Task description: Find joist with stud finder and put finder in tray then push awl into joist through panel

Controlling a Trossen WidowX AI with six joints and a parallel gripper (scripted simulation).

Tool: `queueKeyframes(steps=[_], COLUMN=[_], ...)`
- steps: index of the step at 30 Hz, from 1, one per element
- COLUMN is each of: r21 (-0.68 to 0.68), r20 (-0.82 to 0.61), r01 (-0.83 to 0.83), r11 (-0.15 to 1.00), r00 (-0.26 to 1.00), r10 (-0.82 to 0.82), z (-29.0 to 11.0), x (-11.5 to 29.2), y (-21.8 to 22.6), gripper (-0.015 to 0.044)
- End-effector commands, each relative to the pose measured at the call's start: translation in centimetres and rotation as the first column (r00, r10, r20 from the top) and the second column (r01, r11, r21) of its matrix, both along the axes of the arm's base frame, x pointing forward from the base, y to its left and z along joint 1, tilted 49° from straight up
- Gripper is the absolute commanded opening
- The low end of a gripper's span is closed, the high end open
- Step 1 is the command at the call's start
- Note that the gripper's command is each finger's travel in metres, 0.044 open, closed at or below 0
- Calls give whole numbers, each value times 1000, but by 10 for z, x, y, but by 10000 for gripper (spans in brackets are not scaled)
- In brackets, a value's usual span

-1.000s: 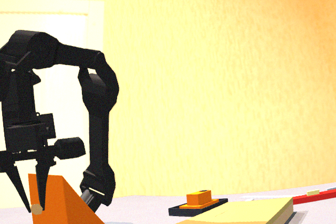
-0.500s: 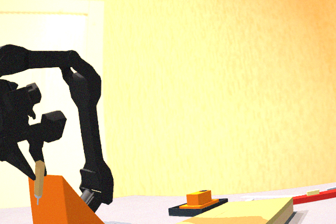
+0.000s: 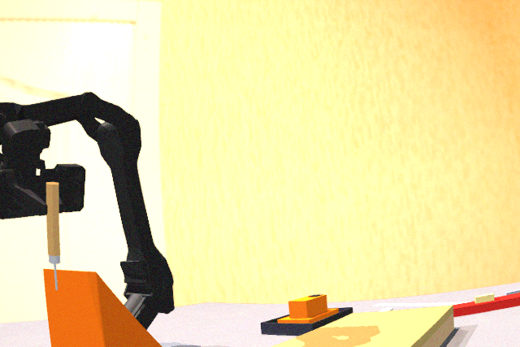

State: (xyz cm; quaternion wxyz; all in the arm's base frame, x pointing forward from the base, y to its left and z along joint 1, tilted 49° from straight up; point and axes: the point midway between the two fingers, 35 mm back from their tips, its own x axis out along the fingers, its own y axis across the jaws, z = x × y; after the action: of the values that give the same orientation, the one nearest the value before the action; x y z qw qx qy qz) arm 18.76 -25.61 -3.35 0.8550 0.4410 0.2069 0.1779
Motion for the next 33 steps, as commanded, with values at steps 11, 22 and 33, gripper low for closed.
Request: queueKeyframes(steps=[11,22,33], r21=[-64,-152,-264], r20=[-109,-279,-404], r01=[-121,-249,-289], r11=[991,957,920], r00=[988,939,900], r10=[113,200,167], z=[6,10,19], x=[24,57,89], y=[27,60,87], gripper=[0,0,0])
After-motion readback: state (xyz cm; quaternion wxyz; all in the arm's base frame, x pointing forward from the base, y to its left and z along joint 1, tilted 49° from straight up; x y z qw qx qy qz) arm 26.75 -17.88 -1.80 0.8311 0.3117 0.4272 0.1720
